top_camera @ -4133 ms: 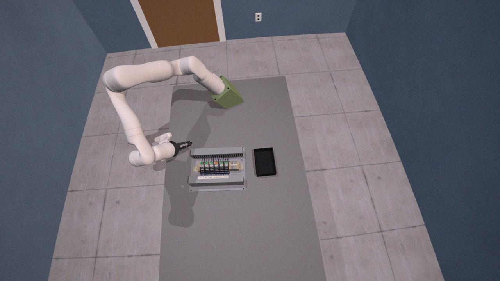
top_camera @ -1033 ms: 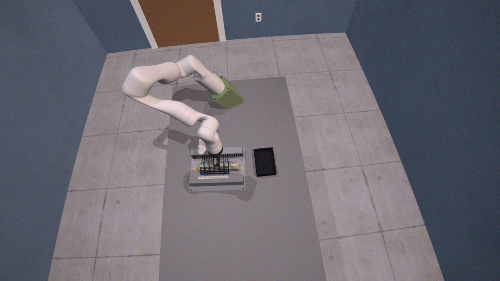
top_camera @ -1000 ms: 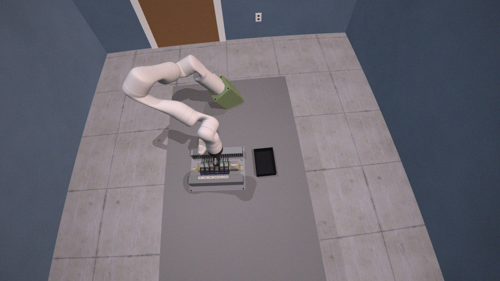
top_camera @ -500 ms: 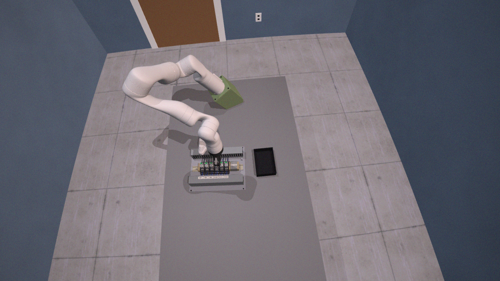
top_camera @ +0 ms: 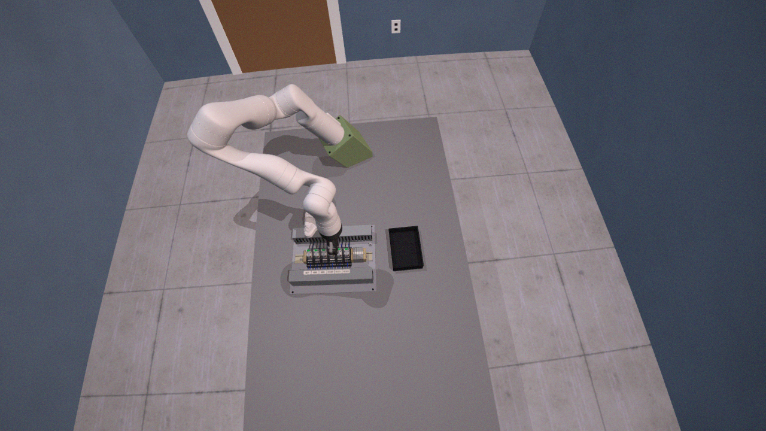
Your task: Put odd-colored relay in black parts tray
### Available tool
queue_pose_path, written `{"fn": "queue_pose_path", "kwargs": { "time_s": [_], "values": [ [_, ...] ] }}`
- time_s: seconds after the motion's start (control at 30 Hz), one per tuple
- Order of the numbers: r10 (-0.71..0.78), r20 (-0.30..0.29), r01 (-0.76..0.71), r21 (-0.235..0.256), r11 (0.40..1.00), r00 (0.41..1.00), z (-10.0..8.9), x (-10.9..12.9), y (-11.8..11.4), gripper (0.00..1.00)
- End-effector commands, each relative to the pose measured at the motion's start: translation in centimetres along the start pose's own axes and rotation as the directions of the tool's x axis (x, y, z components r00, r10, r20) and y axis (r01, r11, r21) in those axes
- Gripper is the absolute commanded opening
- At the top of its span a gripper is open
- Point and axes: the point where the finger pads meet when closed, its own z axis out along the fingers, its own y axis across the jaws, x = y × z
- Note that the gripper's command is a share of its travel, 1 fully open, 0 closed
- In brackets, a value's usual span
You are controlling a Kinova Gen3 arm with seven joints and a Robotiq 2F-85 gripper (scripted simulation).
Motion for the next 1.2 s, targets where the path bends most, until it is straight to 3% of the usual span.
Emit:
{"fn": "queue_pose_path", "kwargs": {
  "time_s": [0.0,0.83,1.17],
  "values": [
    [-0.018,0.003,0.018,0.001,1.000,1.000,0.1,-0.2,0.2,0.61],
    [-0.018,0.003,0.018,0.001,1.000,1.000,0.1,-0.4,0.2,0.61],
    [-0.018,0.003,0.018,0.001,1.000,1.000,0.1,-4.9,0.2,0.61]
  ]
}}
